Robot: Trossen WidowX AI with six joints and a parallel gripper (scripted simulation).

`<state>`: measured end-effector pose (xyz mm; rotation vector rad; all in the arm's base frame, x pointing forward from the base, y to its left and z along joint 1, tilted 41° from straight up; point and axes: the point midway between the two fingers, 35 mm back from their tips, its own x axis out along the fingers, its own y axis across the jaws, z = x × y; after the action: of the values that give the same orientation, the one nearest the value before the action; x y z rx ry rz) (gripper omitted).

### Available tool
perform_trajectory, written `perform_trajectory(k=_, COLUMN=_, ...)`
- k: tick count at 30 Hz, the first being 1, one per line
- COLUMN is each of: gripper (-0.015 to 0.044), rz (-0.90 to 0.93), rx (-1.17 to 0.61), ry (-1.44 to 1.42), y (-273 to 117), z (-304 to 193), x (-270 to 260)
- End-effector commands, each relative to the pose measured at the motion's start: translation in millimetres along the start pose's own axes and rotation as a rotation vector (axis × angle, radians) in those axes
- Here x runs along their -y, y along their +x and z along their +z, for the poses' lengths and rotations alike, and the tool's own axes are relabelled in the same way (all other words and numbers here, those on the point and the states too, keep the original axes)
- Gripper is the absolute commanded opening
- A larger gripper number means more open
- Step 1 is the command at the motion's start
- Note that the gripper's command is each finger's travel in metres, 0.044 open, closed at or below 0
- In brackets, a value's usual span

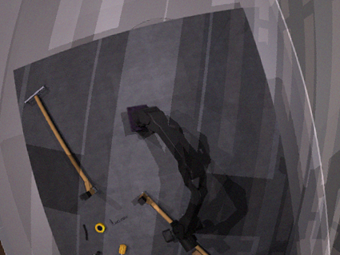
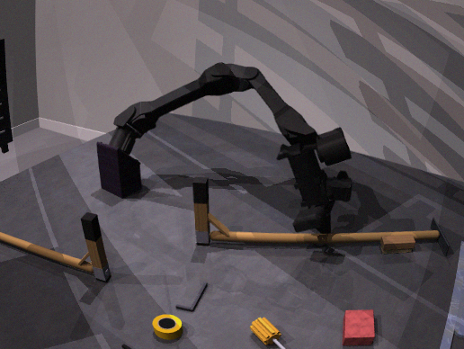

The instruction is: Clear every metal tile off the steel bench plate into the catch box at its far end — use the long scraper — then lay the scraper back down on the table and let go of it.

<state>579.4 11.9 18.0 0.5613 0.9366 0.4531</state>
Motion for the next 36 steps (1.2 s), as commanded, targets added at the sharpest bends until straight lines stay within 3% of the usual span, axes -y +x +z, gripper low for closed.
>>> perform_trajectory(k=1, gripper=0.0000, rz=-0.006, rx=-0.002, ry=0.004, y=1, z=0, x=9)
perform_trajectory(k=36, gripper=0.0000, rz=-0.006, rx=0.000, ry=0.003, y=5, z=7, x=42)
